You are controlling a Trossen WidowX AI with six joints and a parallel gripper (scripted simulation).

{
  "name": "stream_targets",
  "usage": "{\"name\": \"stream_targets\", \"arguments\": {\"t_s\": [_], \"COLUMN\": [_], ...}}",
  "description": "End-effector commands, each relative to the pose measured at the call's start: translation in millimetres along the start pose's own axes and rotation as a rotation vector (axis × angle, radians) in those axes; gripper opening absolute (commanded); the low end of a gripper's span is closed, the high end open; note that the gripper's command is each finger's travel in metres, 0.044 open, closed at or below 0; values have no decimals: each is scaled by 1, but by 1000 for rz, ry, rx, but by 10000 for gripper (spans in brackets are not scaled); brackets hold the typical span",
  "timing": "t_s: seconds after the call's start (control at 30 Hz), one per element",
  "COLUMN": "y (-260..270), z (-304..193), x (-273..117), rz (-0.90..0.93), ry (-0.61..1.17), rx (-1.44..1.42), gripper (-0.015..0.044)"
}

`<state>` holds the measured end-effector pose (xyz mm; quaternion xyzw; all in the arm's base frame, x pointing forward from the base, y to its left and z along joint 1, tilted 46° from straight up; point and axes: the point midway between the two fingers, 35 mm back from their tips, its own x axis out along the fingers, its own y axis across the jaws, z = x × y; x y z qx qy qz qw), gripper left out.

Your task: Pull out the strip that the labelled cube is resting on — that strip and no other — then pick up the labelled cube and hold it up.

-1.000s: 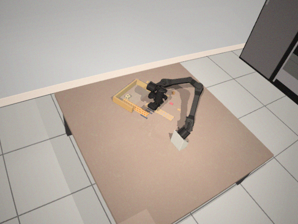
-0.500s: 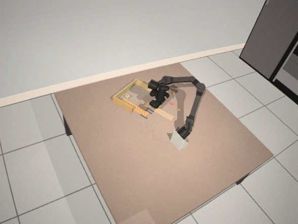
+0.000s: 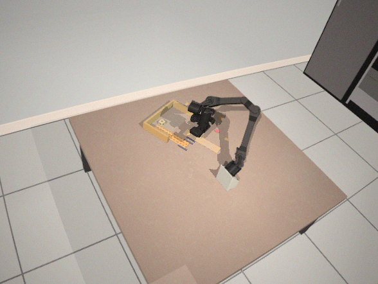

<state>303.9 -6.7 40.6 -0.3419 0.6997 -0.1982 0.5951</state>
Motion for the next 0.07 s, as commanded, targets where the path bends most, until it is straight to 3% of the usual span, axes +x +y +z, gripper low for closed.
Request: {"name": "stream_targets", "arguments": {"t_s": [0.0, 0.03], "y": [0, 0], "z": [0, 0], "x": [0, 0], "rz": [6, 6], "ry": [1, 1], "rx": [7, 7], "gripper": [0, 0]}}
